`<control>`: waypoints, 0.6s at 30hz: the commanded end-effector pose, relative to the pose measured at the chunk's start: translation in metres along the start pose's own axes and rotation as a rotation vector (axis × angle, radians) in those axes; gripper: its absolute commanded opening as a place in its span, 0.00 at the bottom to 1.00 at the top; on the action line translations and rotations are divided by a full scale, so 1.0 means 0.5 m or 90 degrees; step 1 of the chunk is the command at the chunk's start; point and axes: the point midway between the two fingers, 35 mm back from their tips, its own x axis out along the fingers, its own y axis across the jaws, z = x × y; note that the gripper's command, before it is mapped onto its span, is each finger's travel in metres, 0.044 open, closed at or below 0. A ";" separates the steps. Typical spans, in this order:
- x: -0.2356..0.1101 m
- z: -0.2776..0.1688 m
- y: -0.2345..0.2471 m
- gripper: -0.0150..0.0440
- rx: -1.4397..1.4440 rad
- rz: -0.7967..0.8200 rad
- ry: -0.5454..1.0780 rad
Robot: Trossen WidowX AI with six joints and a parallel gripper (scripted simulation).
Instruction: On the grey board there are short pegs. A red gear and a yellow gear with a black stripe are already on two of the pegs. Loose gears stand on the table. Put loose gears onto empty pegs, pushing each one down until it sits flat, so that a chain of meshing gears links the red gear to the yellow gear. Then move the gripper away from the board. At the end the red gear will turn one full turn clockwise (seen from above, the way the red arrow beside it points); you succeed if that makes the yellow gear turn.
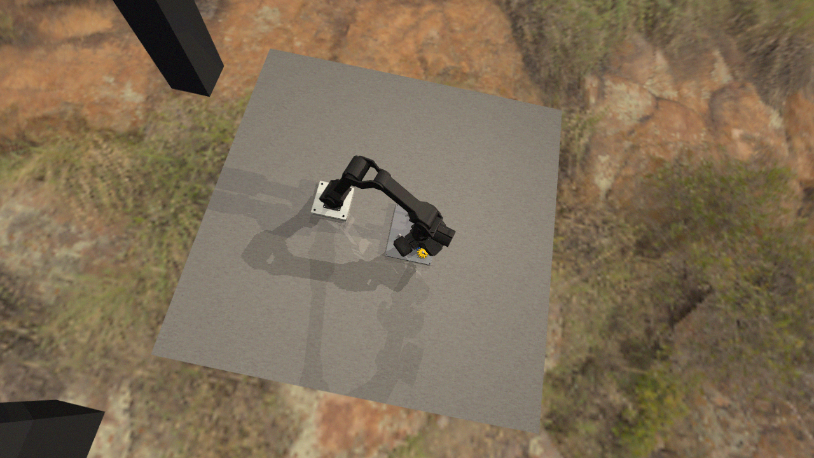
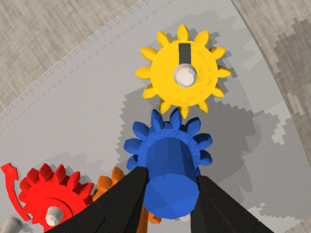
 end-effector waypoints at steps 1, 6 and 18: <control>0.003 -0.001 0.000 0.25 0.051 -0.001 0.000; 0.004 -0.002 -0.001 0.25 0.138 -0.001 0.000; 0.008 0.000 -0.001 0.34 0.256 -0.001 0.000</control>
